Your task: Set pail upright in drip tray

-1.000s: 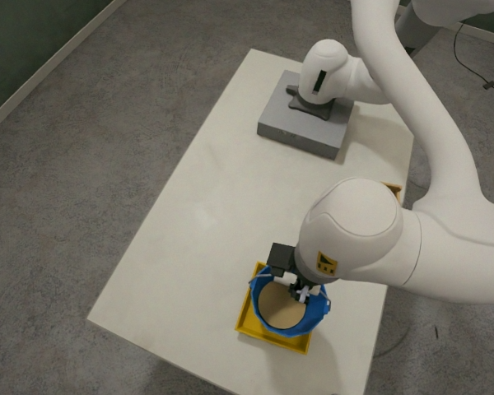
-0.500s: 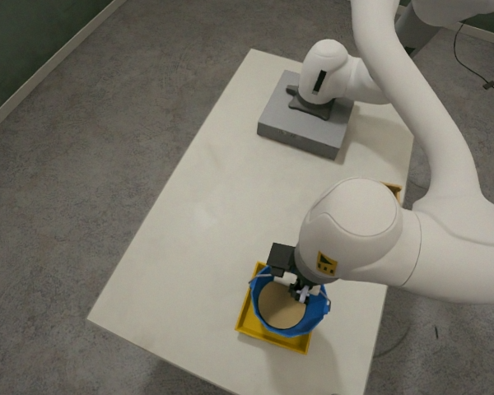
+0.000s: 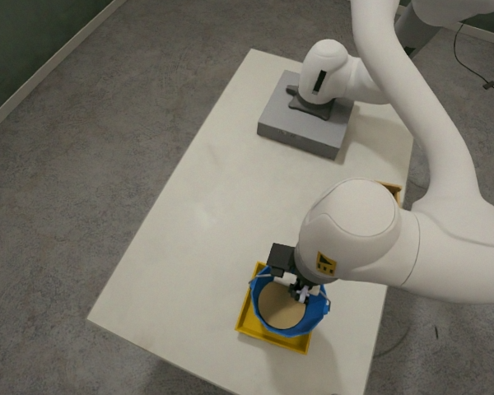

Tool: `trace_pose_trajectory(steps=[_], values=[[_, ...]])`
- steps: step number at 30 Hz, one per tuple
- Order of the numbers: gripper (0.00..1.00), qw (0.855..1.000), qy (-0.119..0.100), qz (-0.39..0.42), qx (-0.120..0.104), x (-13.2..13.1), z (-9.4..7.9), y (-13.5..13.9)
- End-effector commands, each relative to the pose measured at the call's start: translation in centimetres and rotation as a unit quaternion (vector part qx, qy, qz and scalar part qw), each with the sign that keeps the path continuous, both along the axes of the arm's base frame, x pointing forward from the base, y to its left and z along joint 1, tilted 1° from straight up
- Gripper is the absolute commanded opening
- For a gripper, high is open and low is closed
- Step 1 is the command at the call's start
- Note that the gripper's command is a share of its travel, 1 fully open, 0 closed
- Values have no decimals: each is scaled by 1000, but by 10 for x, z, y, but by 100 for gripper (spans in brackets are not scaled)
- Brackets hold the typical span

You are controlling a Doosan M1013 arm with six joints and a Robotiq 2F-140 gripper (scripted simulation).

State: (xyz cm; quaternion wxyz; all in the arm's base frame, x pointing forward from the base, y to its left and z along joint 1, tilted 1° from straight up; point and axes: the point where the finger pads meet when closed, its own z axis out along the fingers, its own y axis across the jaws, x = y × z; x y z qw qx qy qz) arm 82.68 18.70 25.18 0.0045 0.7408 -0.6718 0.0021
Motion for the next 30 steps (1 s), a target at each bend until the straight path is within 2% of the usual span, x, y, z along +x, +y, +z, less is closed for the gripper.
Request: trace_pose_trajectory(steps=[1, 30], values=[[10, 1000, -3, 0, -1, -1, 1, 1], [10, 1000, -1, 0, -2, -1, -26, 2]])
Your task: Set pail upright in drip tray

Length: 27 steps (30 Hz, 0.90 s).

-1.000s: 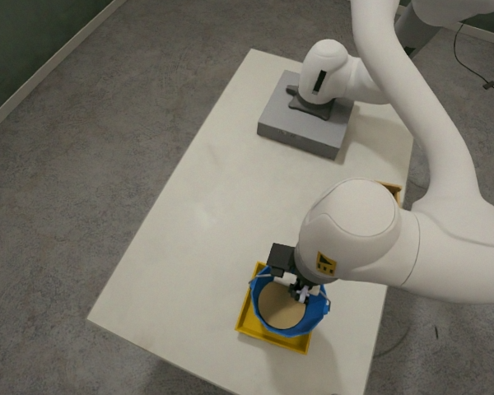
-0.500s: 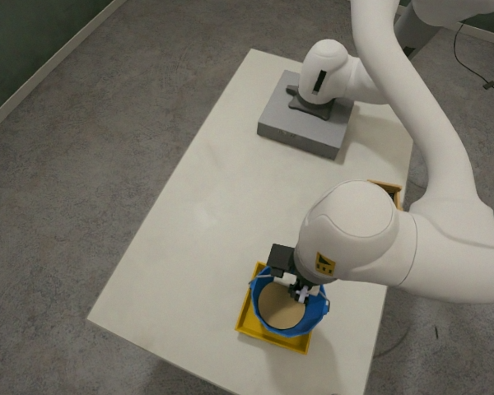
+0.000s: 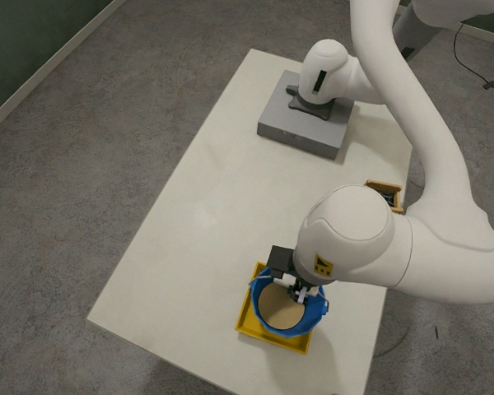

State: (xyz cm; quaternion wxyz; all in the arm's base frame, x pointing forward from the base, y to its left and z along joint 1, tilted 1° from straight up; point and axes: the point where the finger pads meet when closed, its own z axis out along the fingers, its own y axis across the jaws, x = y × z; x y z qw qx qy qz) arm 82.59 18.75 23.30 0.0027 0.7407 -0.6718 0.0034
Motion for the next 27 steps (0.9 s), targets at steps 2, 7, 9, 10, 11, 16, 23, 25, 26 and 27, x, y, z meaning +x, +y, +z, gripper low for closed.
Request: trace_pose_trajectory(steps=[2, 7, 9, 10, 11, 16, 23, 25, 26, 27], values=[[10, 1000, 1, 0, -2, -1, -10, 2], [10, 1000, 1, 0, -2, -1, -16, 2], [10, 1000, 1, 0, -2, -1, -17, 2], [10, 1000, 1, 0, -2, -1, -17, 2], [10, 1000, 1, 0, -2, -1, -18, 2], [10, 1000, 1, 0, -2, -1, -25, 2], [10, 1000, 1, 0, -2, -1, -33, 2], [10, 1000, 1, 0, -2, -1, -35, 2], [10, 1000, 1, 0, -2, -1, -35, 2], [10, 1000, 1, 0, -2, -1, -35, 2]])
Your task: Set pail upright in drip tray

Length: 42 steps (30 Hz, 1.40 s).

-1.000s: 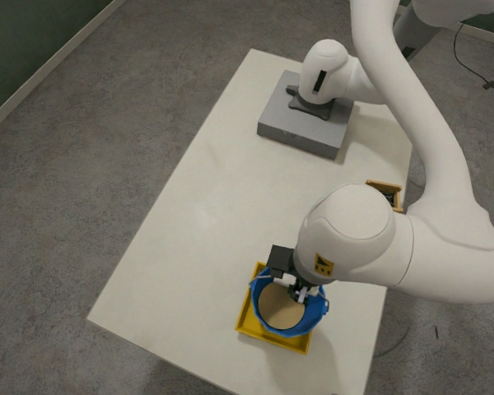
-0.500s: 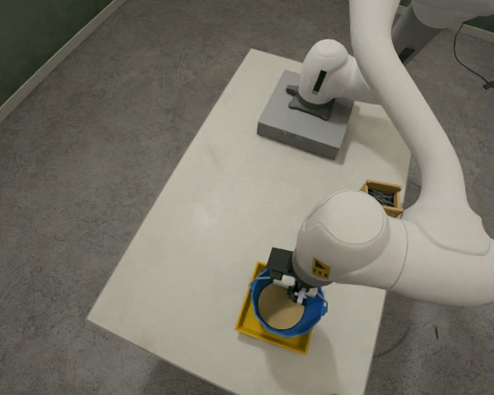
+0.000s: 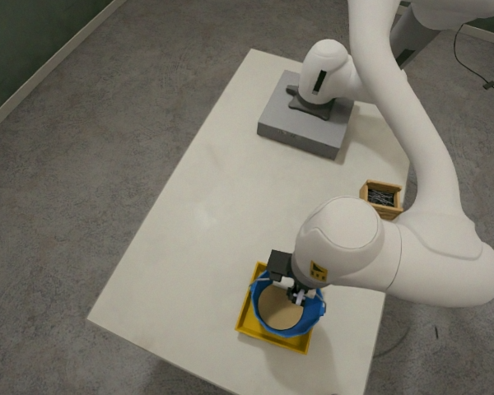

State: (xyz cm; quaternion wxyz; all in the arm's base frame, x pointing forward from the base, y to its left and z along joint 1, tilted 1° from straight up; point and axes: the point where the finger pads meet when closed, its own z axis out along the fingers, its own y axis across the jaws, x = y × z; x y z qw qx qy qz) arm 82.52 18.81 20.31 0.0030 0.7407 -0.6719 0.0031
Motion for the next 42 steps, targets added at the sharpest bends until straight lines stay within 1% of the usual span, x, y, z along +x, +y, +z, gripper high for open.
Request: trace_pose_trajectory(steps=[1, 15, 18, 22, 30, 42], values=[[10, 1000, 0, 0, -2, 0, -6, 2], [10, 1000, 1, 0, -2, -1, -19, 2], [10, 1000, 0, 0, -2, 0, -18, 2], [10, 1000, 1, 0, -3, -1, -22, 2], [10, 1000, 1, 0, -2, -1, -25, 2], [10, 1000, 1, 0, -3, -1, -26, 2]])
